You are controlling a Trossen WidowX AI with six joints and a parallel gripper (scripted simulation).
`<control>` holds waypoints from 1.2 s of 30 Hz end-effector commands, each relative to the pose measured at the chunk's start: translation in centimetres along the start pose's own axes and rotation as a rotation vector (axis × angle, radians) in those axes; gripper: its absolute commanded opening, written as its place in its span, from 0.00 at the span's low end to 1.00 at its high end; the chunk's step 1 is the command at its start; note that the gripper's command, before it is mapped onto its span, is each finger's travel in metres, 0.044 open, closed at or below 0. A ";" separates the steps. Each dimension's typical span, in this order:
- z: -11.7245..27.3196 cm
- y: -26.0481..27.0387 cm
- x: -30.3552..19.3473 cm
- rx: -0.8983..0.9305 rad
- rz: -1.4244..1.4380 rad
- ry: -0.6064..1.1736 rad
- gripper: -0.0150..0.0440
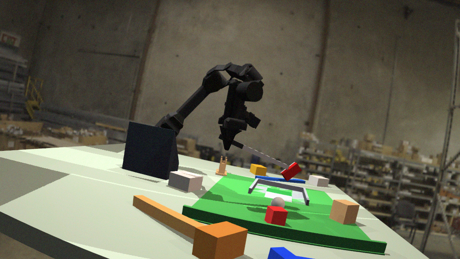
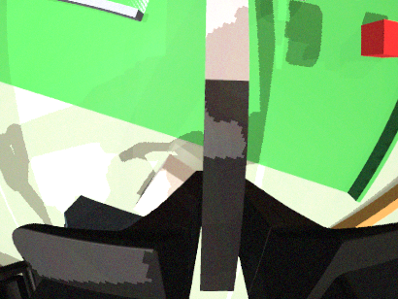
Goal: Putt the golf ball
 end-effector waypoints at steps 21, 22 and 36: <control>-1.5 -7.0 -5.6 -0.037 -0.369 0.008 0.25; -2.0 -7.0 -5.6 -0.037 -0.369 0.008 0.25; -5.0 -7.1 -5.6 -0.036 -0.368 0.008 0.25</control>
Point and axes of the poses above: the point midway between the two fingers, 35 mm back from their tips, its own z axis back along the fingers, its own y axis across the jaws, x = y × z, the point moved 1 cm from there along z, back along the fingers, and after that the axes turned 2 degrees about z, right-handed, at the moved point
